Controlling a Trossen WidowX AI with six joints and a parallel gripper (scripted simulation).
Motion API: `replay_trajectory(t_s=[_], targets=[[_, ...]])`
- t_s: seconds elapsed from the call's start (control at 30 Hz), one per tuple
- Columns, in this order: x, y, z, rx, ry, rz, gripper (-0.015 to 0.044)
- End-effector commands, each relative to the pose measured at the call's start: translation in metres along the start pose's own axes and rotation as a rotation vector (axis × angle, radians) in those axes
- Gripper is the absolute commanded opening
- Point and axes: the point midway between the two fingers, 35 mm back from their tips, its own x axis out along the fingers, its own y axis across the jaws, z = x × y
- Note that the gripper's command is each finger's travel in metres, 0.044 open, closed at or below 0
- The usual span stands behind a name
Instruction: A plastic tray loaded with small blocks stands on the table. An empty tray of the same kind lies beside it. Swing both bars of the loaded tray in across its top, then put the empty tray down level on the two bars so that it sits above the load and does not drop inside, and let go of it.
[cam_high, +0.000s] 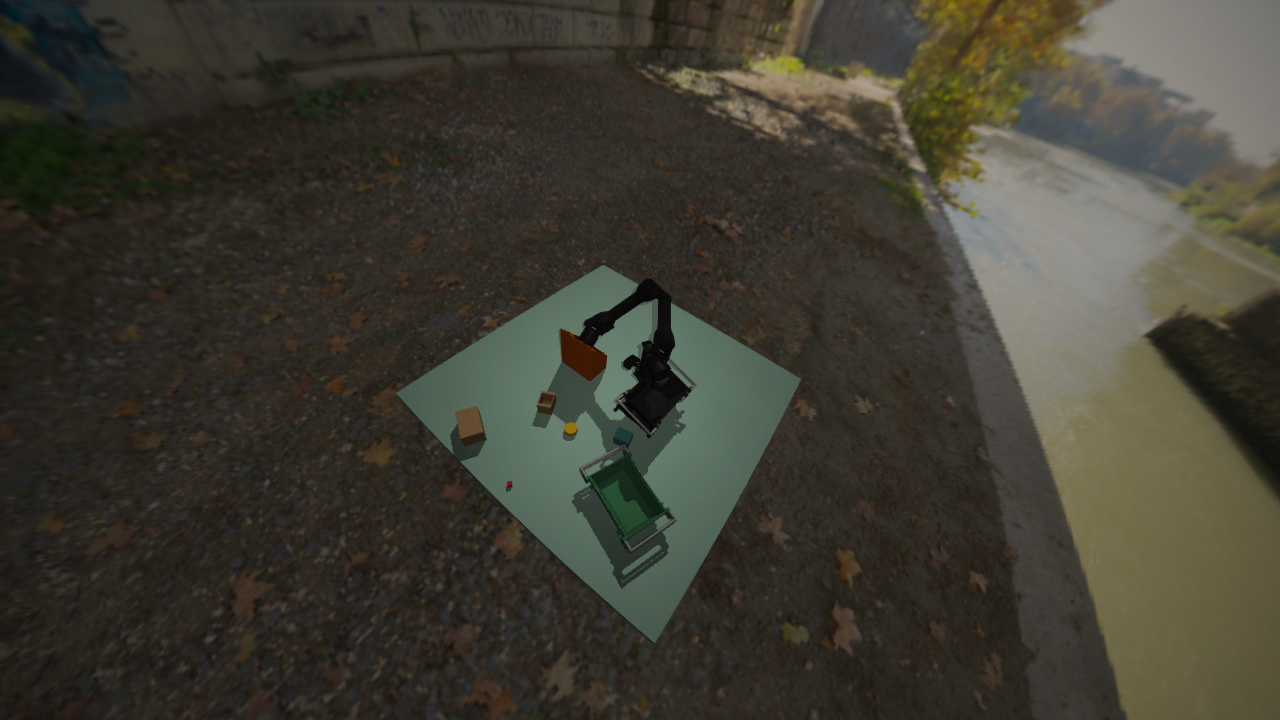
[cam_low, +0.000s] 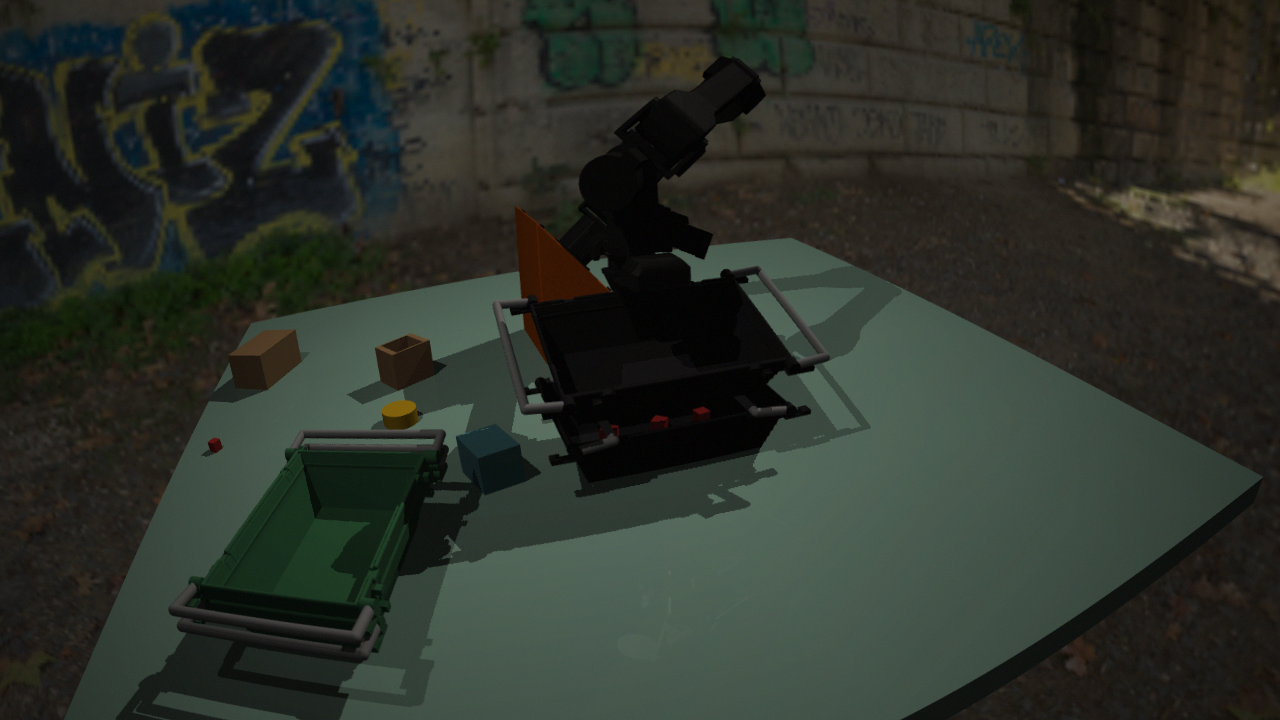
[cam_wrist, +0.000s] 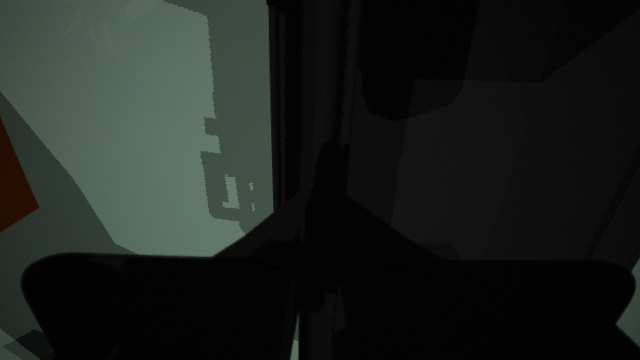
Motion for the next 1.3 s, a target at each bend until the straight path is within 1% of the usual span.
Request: replay_trajectory(t_s=[0.0,0.63,0.67,0.93,1.27], targets=[[0.005,0.003,0.003,-0.002,0.0,0.021,0.0],[0.005,0.003,0.003,-0.002,0.0,0.021,0.0],[0.0,0.0,0.0,0.0,0.0,0.001,0.0],[0.011,0.006,0.003,-0.002,0.0,0.021,0.0],[0.012,0.006,0.003,-0.002,0.0,0.021,0.0]])
